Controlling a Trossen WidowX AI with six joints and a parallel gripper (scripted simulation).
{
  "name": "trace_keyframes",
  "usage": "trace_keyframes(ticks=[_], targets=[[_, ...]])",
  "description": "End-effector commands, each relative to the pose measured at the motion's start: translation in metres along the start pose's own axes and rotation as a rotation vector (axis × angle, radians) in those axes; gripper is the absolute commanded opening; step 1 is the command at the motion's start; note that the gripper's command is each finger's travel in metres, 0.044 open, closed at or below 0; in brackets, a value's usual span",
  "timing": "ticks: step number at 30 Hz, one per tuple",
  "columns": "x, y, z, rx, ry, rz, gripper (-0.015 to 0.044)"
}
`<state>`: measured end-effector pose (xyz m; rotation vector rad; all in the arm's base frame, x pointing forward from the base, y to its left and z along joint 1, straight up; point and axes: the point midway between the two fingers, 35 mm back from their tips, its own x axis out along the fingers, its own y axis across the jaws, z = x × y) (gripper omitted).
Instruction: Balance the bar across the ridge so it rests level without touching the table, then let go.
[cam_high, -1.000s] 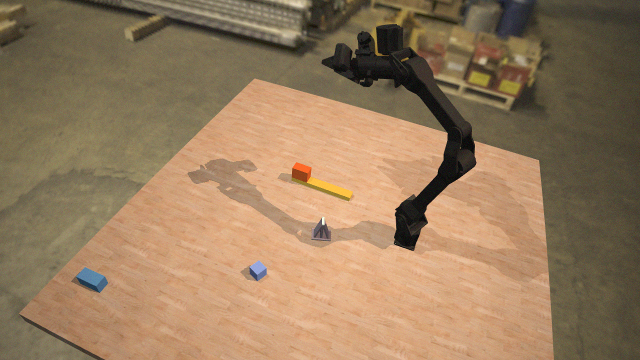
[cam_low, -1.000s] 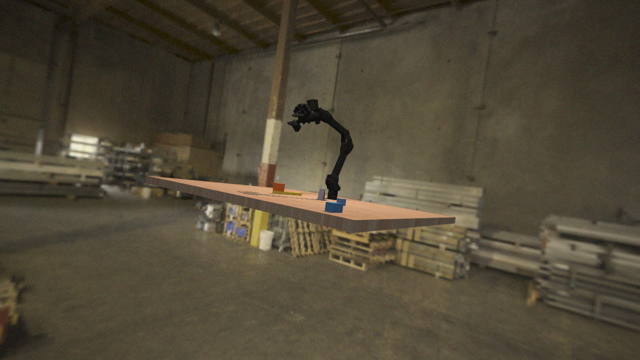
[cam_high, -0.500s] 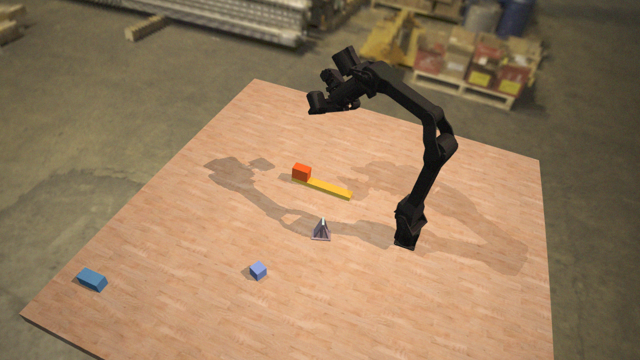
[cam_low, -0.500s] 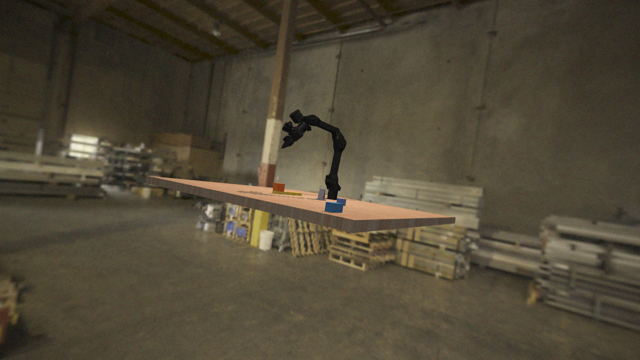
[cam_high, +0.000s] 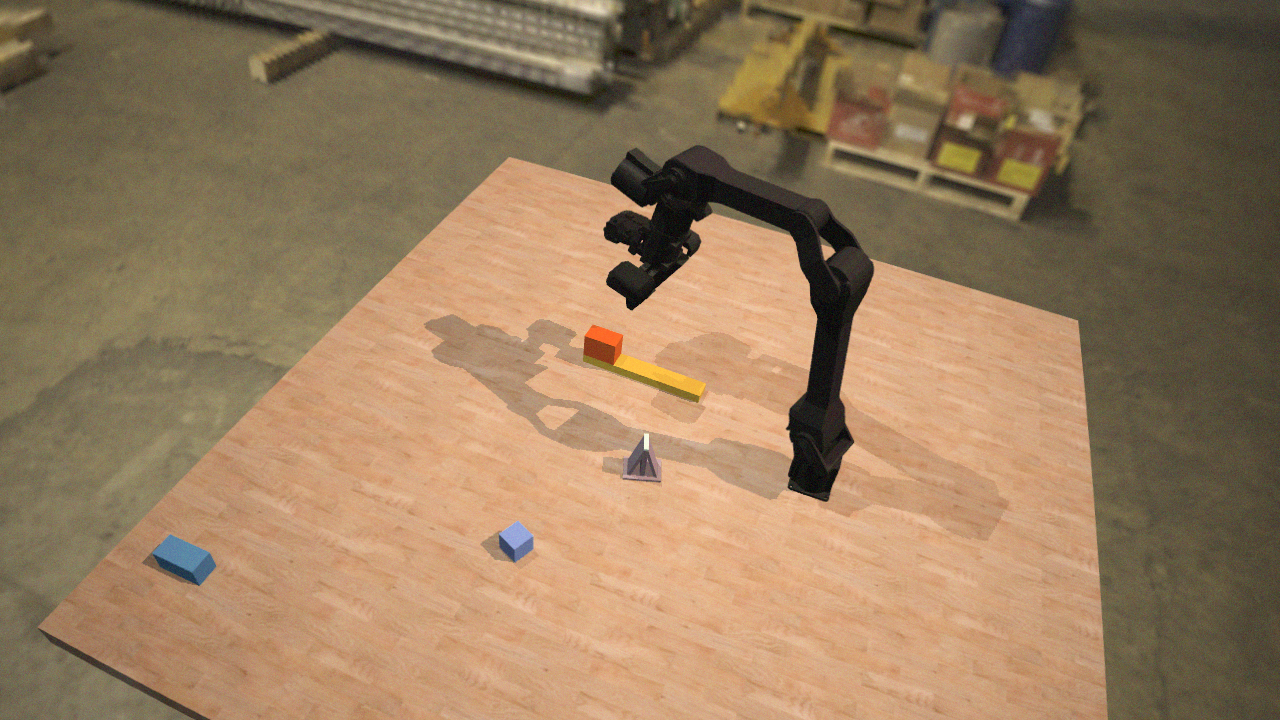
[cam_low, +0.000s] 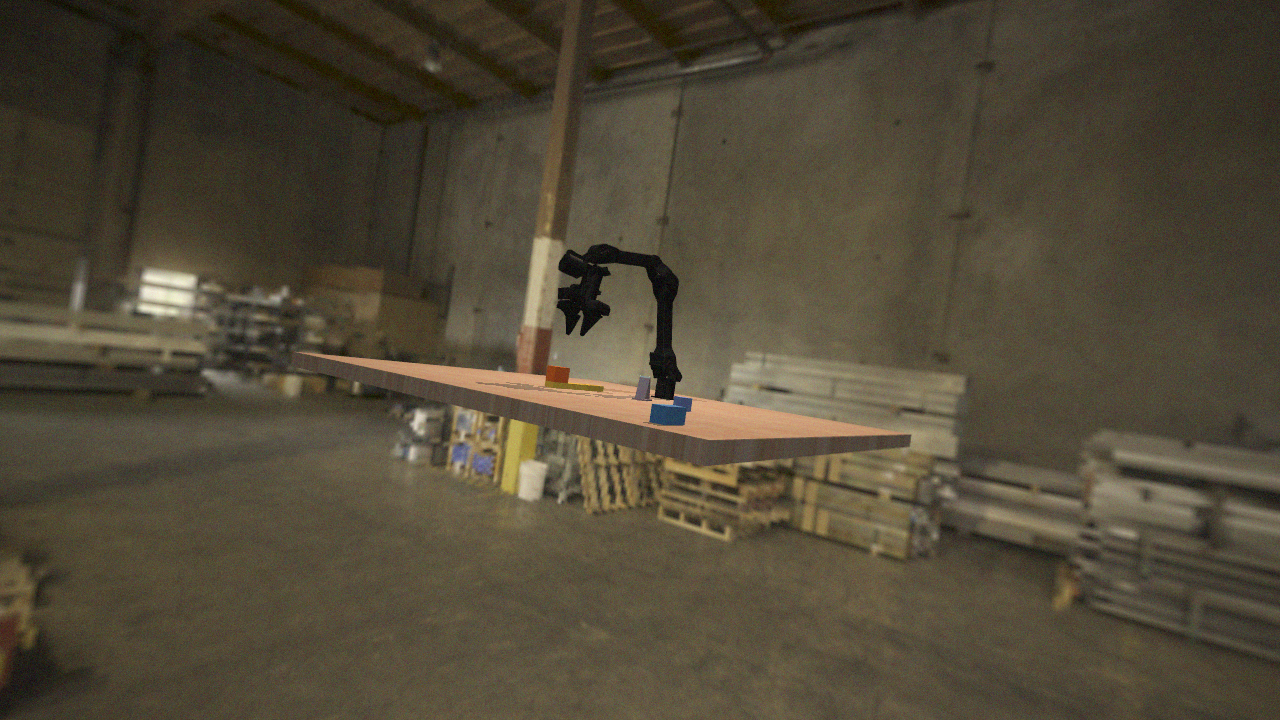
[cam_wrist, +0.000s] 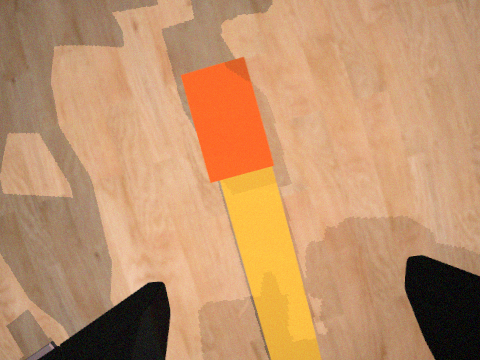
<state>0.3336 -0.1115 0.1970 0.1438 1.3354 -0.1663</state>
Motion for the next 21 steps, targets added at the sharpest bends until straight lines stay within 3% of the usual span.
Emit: trace_keyframes(ticks=[1, 4, 11, 21], targets=[[0.019, 0.003, -0.014, -0.096, 0.119, -0.001, 0.0315], [0.029, 0.005, -0.023, -0.163, 0.196, 0.005, 0.0315], [0.037, 0.005, -0.024, -0.168, 0.202, 0.005, 0.0315], [0.100, 0.004, -0.036, -0.168, 0.202, 0.005, 0.0315]])
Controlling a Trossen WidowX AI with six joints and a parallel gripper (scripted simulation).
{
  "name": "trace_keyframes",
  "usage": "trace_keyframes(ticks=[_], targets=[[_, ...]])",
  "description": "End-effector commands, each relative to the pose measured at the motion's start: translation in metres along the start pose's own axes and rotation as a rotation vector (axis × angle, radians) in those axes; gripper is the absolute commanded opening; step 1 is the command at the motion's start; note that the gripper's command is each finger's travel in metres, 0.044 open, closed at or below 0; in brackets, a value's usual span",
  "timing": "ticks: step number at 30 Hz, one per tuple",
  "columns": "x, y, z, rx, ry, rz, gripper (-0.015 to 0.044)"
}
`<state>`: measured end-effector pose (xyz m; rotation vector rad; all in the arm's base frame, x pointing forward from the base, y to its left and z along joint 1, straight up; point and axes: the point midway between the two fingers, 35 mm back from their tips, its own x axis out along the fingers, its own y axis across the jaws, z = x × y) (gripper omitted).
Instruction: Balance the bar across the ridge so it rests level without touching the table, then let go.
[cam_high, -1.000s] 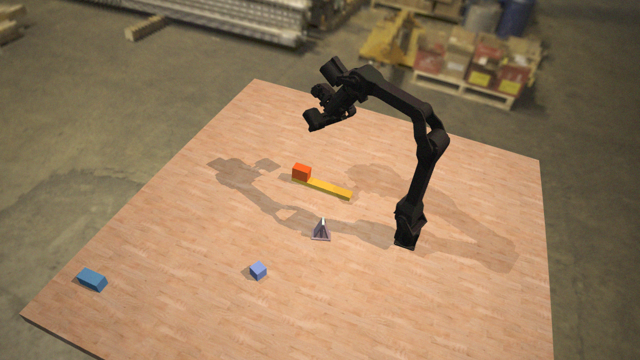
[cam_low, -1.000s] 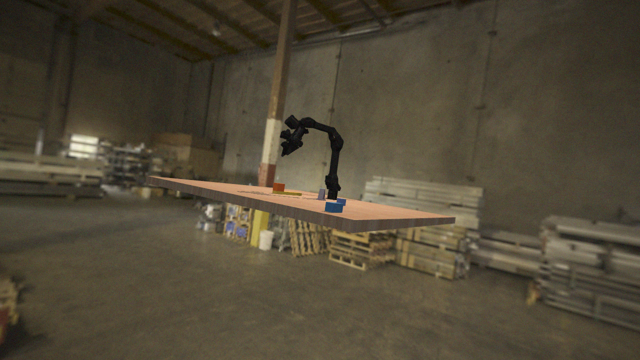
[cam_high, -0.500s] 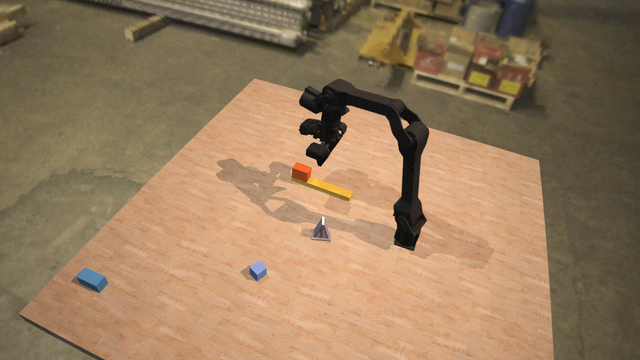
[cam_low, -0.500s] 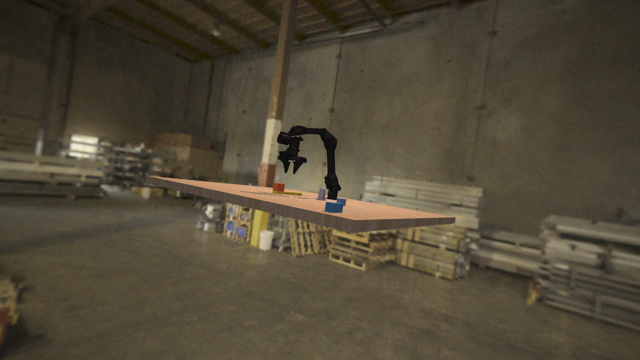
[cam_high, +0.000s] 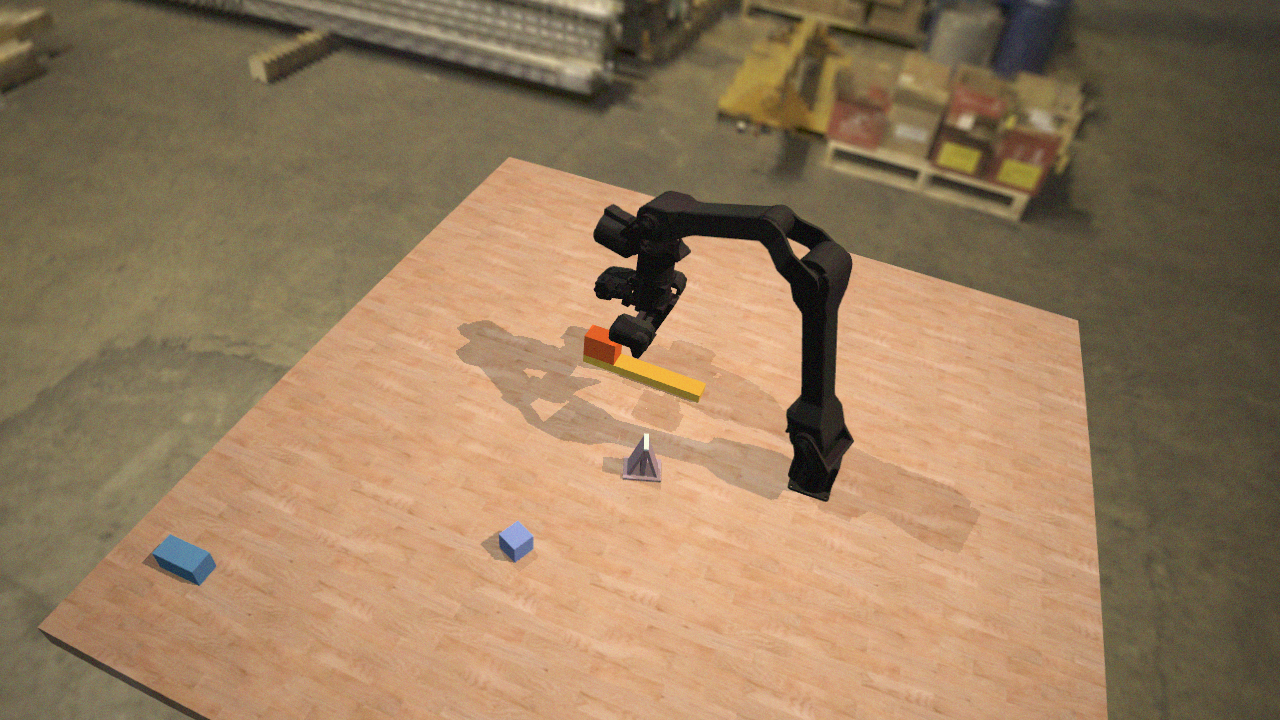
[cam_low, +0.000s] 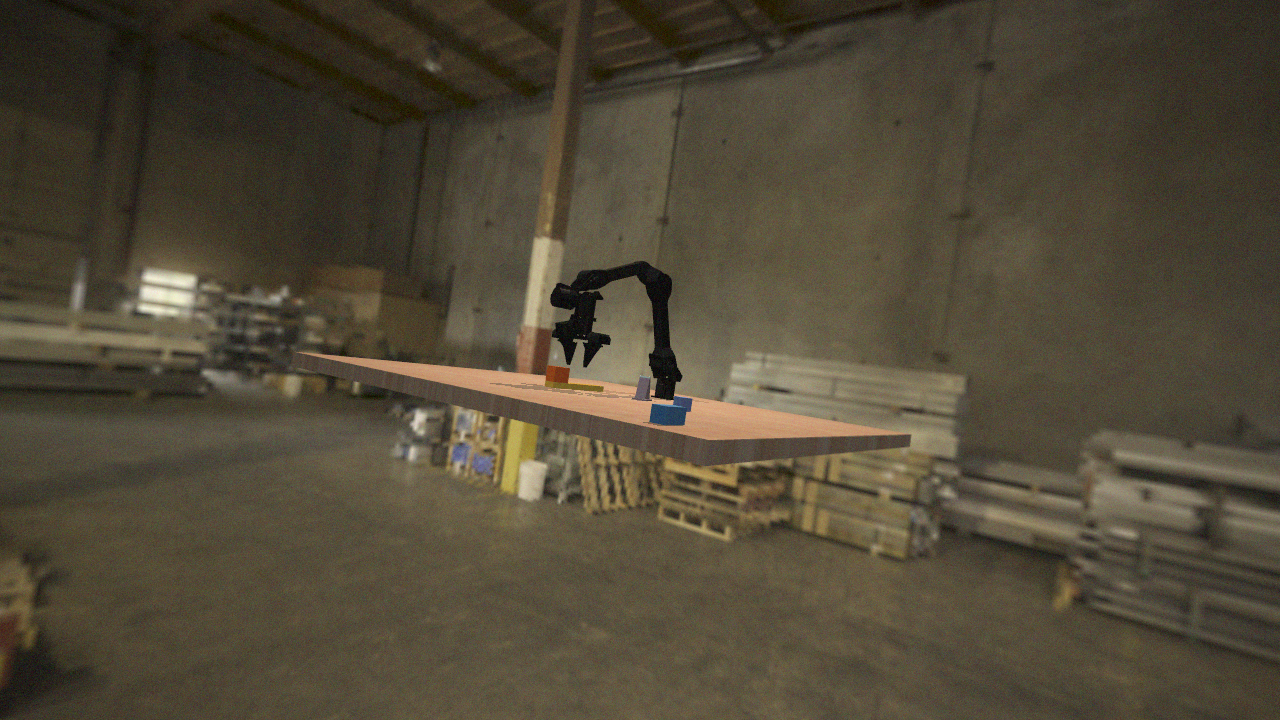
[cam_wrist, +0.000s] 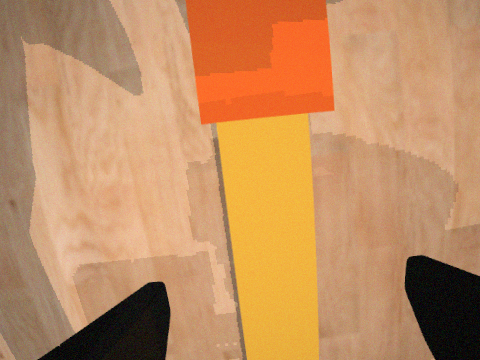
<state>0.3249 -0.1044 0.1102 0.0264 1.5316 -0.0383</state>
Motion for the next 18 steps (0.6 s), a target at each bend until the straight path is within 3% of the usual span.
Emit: trace_keyframes(ticks=[1, 18], targets=[[0.025, 0.001, -0.004, -0.005, 0.012, -0.001, 0.0315], [0.051, 0.001, -0.006, -0.005, 0.012, -0.001, 0.0315]])
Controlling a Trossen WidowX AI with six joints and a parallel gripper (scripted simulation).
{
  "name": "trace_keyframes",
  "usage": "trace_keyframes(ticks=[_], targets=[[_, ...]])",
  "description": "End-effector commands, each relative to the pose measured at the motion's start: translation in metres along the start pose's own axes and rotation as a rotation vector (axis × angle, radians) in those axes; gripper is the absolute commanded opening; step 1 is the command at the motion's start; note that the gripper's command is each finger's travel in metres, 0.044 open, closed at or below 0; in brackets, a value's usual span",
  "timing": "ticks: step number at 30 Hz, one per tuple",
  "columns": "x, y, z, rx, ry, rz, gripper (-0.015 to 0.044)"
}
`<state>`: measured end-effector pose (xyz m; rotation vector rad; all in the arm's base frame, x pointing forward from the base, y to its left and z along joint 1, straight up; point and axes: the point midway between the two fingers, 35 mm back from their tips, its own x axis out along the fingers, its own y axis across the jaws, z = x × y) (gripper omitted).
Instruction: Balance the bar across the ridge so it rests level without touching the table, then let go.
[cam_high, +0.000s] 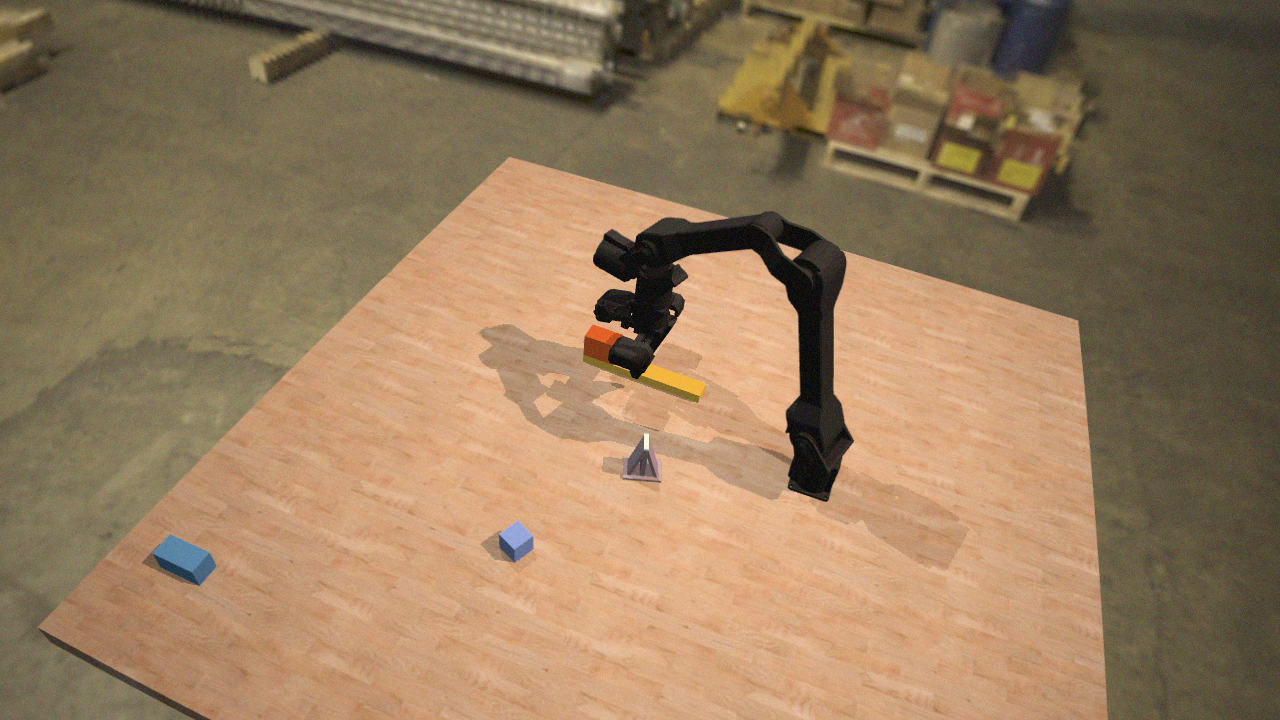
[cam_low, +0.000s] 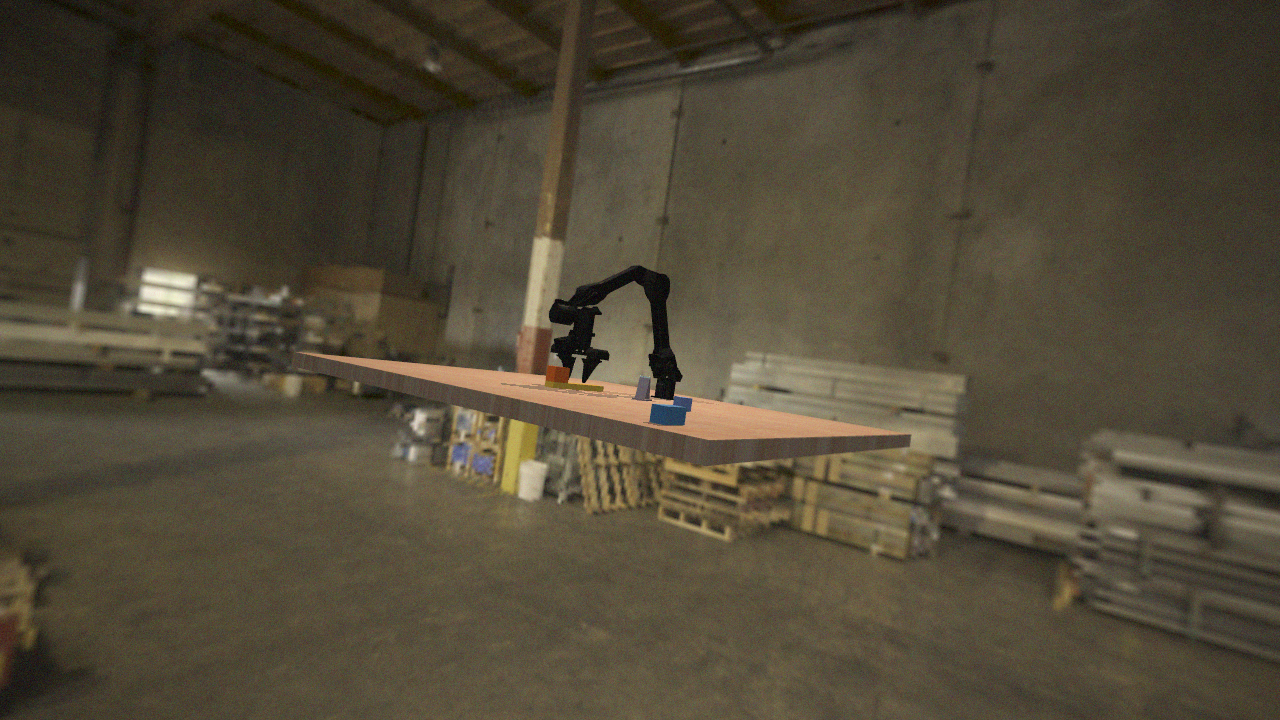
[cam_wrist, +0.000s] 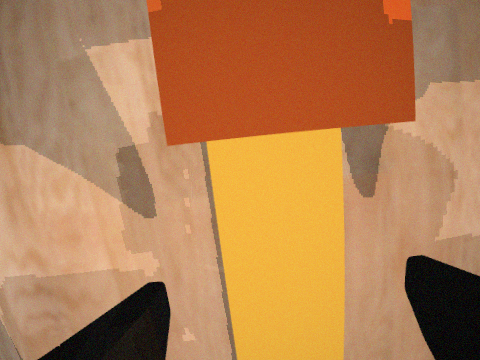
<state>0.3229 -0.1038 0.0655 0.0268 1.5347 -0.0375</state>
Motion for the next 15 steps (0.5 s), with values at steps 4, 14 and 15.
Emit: trace_keyframes(ticks=[4, 14, 15], targets=[[0.0127, 0.0000, -0.0021, -0.004, 0.009, -0.001, 0.0315], [0.0167, 0.0001, -0.0023, -0.004, 0.009, -0.001, 0.0315], [0.0167, 0.0001, -0.0023, -0.004, 0.009, -0.001, 0.0315]])
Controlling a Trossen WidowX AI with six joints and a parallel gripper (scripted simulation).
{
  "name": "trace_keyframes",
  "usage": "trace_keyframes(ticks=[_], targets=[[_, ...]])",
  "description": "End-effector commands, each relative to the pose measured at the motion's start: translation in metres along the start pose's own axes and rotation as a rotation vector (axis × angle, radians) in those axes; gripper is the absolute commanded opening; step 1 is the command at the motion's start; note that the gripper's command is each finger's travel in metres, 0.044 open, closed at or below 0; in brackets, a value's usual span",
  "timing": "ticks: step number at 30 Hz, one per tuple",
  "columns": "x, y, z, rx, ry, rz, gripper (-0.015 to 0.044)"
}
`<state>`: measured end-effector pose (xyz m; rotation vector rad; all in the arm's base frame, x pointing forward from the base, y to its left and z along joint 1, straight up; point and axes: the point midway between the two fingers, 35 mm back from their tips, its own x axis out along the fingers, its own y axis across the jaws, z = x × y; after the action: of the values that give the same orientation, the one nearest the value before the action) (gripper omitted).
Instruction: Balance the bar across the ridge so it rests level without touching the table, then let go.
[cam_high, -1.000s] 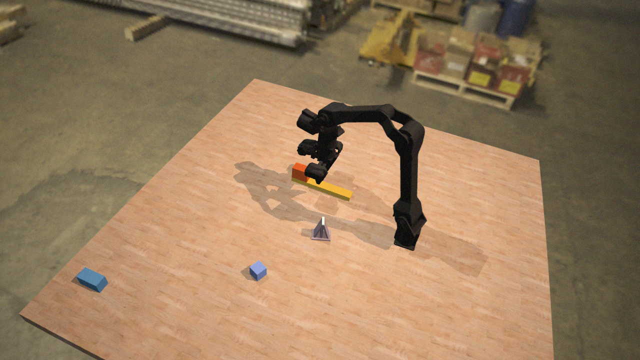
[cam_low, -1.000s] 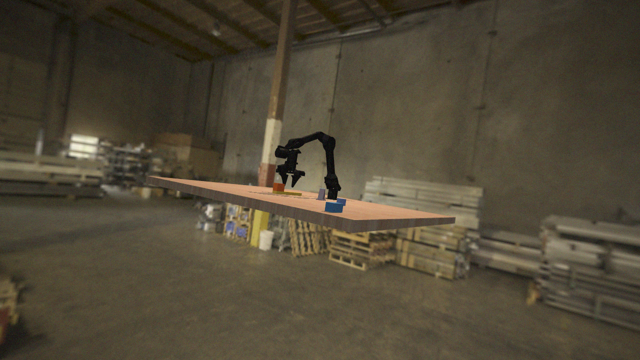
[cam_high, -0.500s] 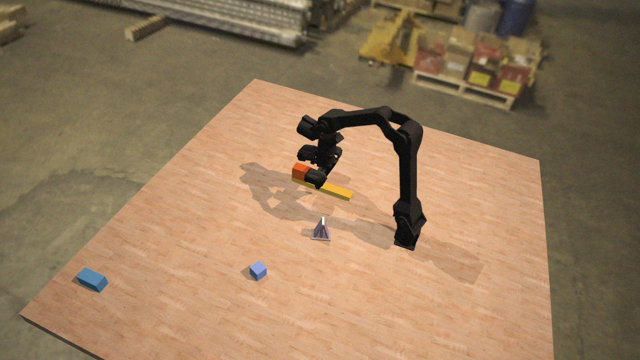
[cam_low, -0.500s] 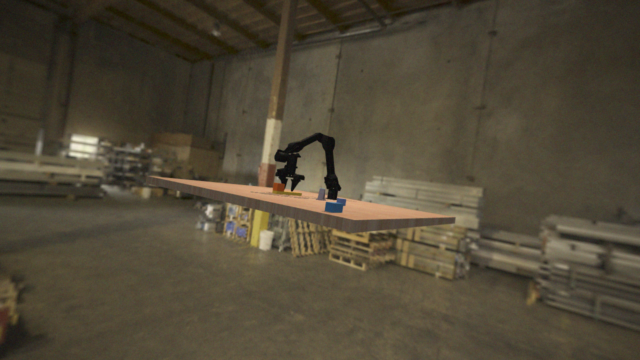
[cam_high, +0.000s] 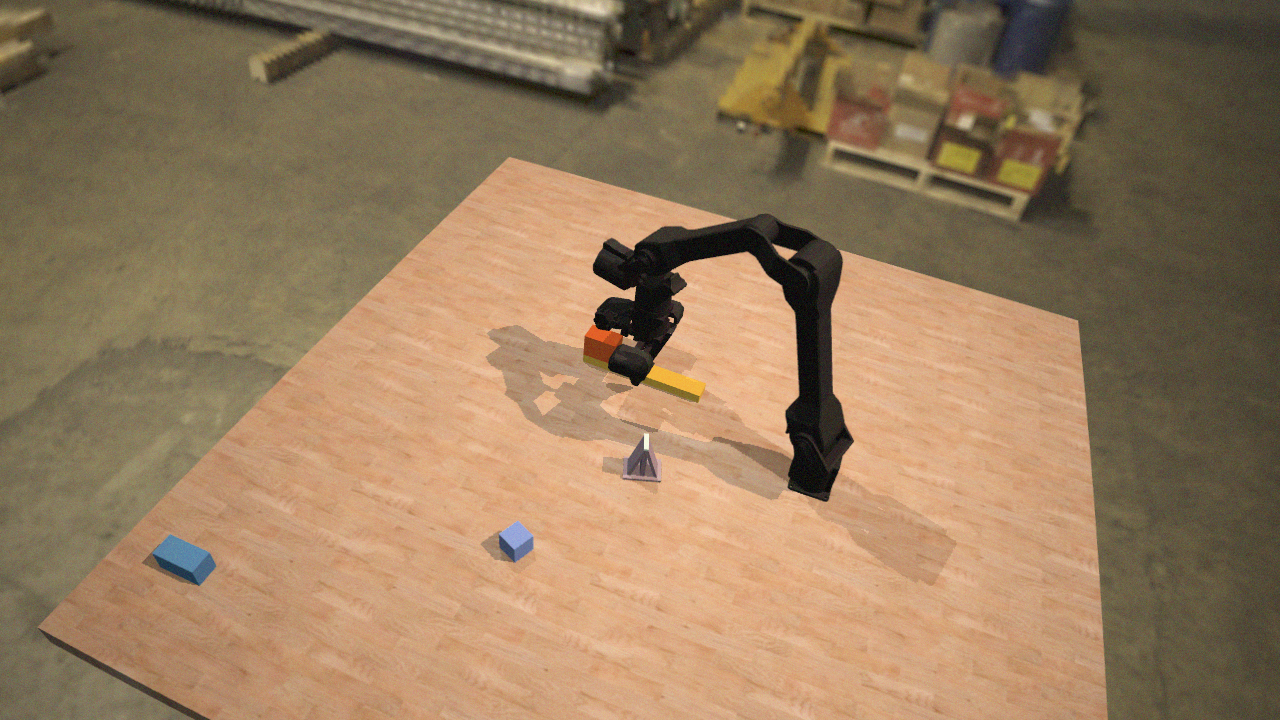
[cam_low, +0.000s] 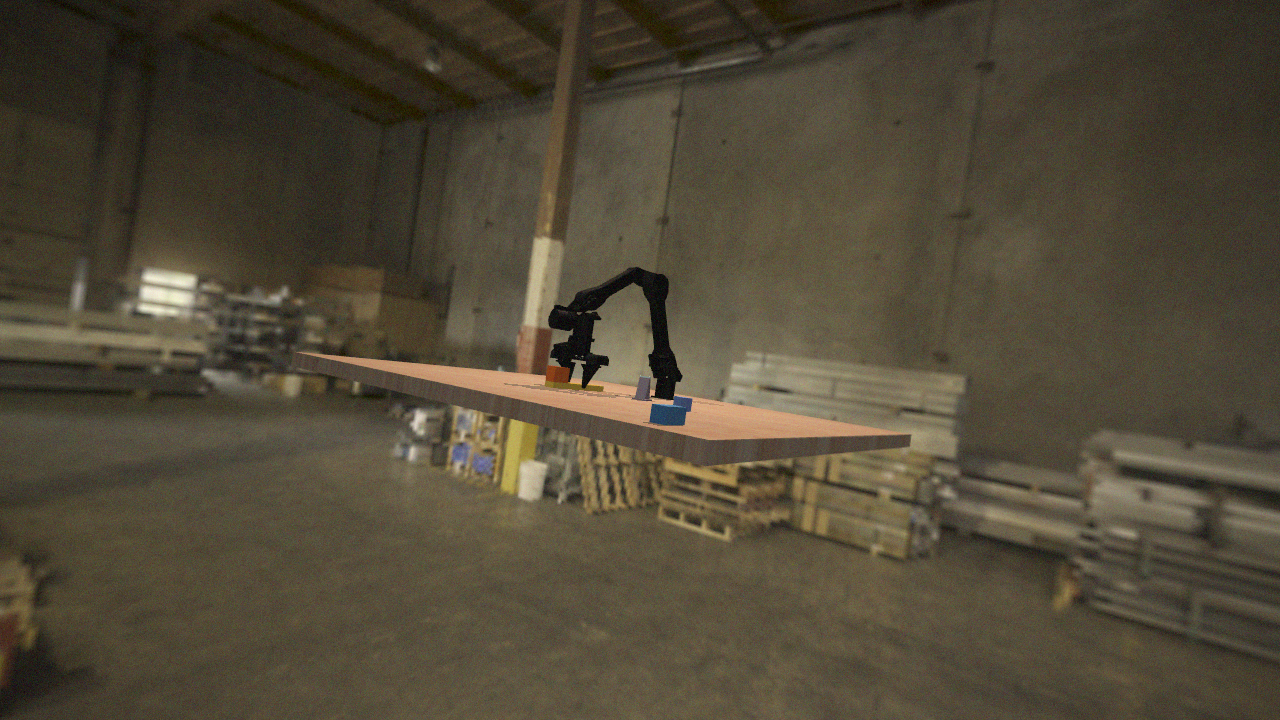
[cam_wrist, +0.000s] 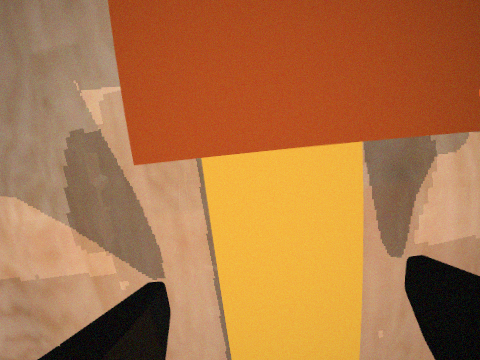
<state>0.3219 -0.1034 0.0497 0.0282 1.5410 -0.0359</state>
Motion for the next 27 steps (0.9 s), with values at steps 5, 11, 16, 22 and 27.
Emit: trace_keyframes(ticks=[5, 11, 16, 22, 27], targets=[[0.001, 0.000, -0.001, -0.004, 0.003, -0.003, 0.0315], [0.000, 0.000, 0.000, 0.000, 0.001, 0.000, 0.0184], [0.000, 0.000, 0.000, 0.000, 0.001, 0.000, 0.0131], [-0.001, 0.000, 0.000, 0.000, 0.001, 0.000, 0.0052], [-0.013, -0.001, 0.002, -0.001, 0.001, 0.000, 0.0000]])
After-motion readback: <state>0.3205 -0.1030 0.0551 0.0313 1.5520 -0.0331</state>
